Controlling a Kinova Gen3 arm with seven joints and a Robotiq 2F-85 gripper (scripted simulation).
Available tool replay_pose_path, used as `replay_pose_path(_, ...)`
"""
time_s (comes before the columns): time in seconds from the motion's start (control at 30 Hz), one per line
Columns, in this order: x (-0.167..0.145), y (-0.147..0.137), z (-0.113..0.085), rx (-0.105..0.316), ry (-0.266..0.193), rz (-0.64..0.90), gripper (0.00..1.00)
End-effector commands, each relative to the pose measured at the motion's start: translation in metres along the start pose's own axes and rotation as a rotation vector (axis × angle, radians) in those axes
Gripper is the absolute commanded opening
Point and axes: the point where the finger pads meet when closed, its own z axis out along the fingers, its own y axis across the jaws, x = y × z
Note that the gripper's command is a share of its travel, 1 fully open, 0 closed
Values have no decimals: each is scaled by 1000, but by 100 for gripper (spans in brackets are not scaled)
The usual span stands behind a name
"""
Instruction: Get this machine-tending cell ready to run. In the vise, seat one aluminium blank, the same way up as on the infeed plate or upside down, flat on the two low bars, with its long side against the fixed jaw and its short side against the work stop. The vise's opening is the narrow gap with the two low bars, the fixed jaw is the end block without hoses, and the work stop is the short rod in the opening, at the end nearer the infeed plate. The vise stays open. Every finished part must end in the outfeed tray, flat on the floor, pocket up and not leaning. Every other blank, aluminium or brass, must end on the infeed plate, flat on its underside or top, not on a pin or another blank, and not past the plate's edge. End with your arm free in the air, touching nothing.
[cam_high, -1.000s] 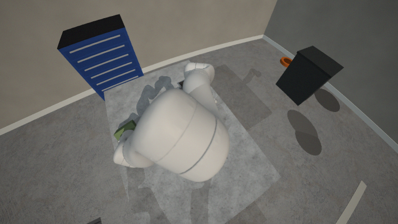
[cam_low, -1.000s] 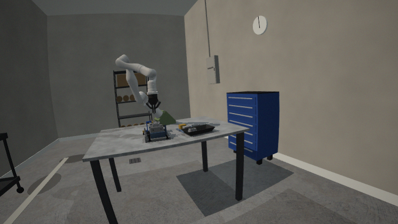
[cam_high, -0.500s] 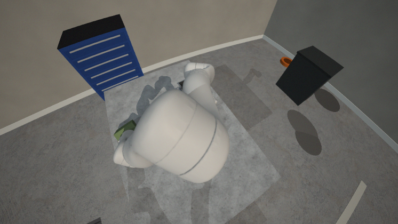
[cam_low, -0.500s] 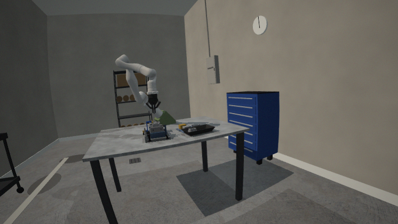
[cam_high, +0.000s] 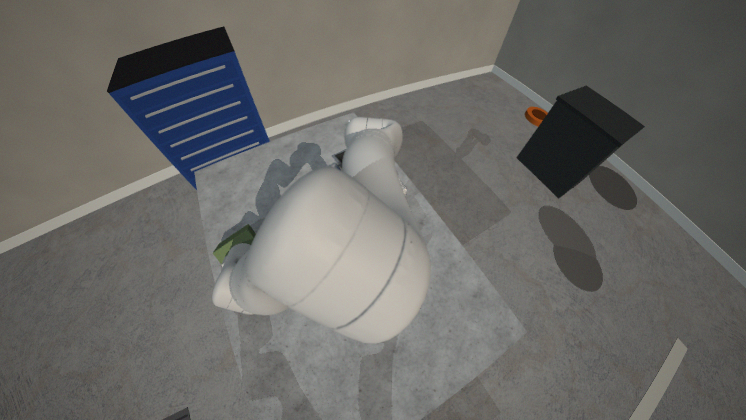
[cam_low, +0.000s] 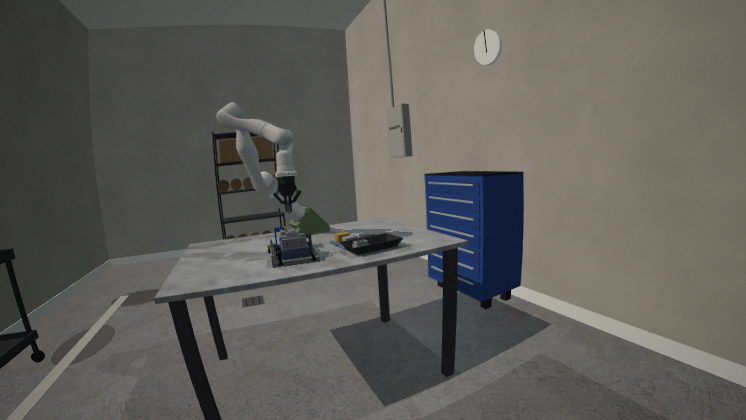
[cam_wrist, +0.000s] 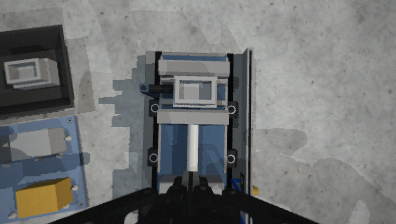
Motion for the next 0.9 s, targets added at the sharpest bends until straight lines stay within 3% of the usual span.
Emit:
replay_pose_path(0.0,0,0,0,1,1,0,0)
replay_pose_path(0.47,5,-1,0,1,-3,95,0)
replay_pose_path(0.87,26,-3,1,1,-15,475,0)
